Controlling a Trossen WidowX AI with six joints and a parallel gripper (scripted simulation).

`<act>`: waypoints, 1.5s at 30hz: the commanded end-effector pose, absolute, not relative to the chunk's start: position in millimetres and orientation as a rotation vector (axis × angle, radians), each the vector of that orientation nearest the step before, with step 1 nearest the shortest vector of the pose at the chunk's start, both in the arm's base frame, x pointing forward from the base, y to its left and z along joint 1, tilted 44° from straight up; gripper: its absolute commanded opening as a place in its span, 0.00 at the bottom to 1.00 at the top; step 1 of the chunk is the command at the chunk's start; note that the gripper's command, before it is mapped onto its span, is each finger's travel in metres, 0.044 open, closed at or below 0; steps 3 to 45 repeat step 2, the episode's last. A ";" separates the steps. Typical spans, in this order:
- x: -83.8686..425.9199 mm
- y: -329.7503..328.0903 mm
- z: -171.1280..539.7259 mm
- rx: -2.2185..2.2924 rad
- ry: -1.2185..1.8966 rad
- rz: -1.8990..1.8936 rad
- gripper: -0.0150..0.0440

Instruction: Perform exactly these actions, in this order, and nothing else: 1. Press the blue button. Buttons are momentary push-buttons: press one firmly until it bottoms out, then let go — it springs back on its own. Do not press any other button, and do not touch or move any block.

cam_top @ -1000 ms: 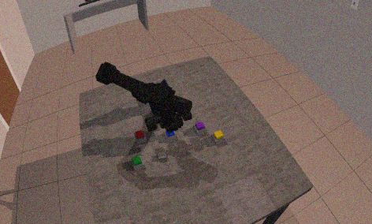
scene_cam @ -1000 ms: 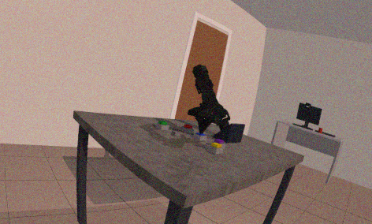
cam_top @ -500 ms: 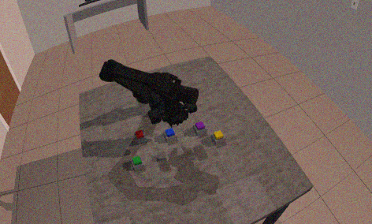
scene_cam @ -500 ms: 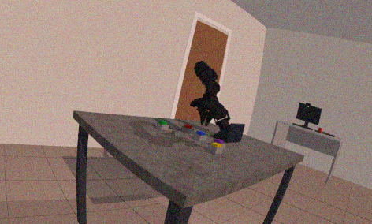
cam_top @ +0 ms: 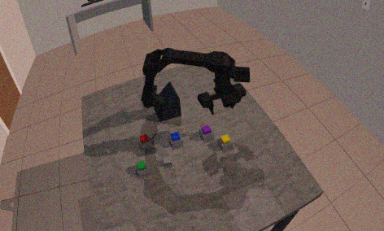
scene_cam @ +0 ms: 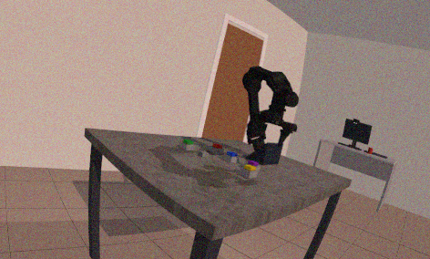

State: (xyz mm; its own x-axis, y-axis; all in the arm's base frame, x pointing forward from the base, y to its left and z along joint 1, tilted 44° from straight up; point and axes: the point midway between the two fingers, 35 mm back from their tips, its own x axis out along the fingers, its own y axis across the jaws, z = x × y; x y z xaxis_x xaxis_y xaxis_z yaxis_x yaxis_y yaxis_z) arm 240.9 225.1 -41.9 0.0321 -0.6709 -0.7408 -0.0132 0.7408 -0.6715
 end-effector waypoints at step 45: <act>239.3 232.6 -49.6 -0.587 1.472 -0.570 0.93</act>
